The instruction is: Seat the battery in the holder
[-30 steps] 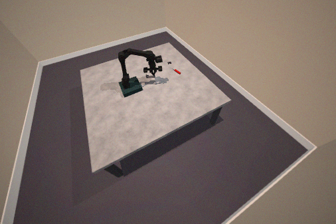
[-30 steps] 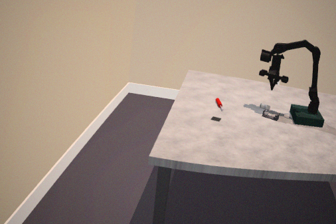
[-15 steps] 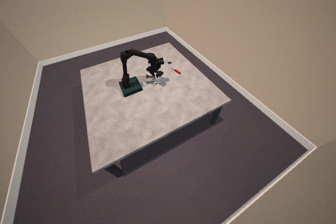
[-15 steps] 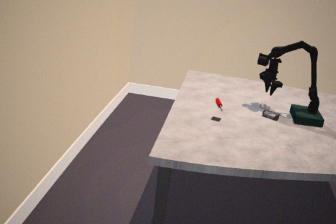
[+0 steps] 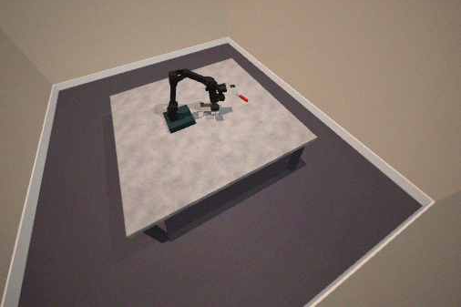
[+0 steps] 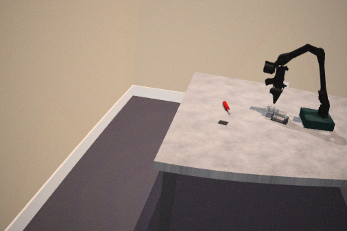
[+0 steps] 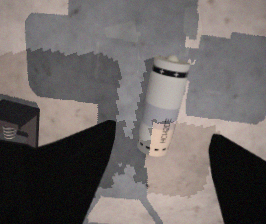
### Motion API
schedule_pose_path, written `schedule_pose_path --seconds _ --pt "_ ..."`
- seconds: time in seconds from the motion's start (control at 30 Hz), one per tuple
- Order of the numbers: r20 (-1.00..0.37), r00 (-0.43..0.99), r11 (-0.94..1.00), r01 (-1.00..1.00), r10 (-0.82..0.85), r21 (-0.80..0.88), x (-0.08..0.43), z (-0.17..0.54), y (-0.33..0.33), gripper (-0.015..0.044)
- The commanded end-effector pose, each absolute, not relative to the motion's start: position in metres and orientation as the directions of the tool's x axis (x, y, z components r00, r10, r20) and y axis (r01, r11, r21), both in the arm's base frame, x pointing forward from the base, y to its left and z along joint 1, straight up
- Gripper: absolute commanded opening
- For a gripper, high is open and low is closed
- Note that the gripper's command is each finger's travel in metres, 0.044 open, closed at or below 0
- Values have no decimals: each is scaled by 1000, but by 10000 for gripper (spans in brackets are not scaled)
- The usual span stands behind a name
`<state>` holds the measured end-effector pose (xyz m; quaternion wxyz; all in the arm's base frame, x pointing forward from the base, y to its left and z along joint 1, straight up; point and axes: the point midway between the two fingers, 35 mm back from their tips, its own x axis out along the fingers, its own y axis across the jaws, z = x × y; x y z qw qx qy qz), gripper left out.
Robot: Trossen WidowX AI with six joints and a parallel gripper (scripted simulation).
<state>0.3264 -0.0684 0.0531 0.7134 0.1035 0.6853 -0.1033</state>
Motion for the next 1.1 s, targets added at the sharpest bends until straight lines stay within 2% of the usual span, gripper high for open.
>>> schedule_pose_path --seconds 0.0,1.07 --pt "-999 32 935 356 -3 9 325 48 -68 246" --pt "-999 32 935 356 -3 9 327 3 -68 246"
